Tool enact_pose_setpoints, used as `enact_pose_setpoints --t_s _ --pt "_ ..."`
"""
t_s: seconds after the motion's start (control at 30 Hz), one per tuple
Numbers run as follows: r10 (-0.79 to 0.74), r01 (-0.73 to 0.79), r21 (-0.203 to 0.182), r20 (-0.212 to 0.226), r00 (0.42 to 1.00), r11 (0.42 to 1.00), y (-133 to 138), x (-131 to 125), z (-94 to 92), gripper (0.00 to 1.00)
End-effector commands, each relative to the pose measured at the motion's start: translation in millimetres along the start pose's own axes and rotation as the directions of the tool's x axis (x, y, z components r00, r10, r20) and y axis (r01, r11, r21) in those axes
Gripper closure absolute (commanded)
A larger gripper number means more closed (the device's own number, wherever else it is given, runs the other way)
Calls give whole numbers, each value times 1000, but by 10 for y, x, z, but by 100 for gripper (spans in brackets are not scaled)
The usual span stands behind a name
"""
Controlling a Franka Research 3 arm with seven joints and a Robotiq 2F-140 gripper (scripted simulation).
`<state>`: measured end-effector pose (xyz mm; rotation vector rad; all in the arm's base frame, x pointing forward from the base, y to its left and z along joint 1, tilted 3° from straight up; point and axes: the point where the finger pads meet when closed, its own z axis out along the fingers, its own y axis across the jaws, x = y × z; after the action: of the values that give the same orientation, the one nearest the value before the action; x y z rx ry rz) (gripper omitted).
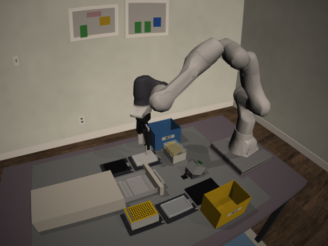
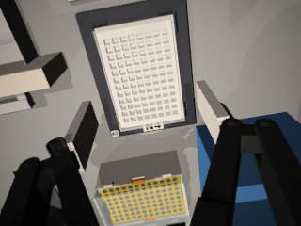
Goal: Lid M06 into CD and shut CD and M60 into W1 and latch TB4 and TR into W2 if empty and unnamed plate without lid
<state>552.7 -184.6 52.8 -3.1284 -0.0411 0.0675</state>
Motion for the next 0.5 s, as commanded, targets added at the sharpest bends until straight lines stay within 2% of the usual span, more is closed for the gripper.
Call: enact_pose_setpoints --t_s 0.0,0.47 --pt "8 -8 0 3 1000 1000 -3 -4 -55 34" --pt "8 -8 0 3 1000 1000 -3 -3 -215 34"
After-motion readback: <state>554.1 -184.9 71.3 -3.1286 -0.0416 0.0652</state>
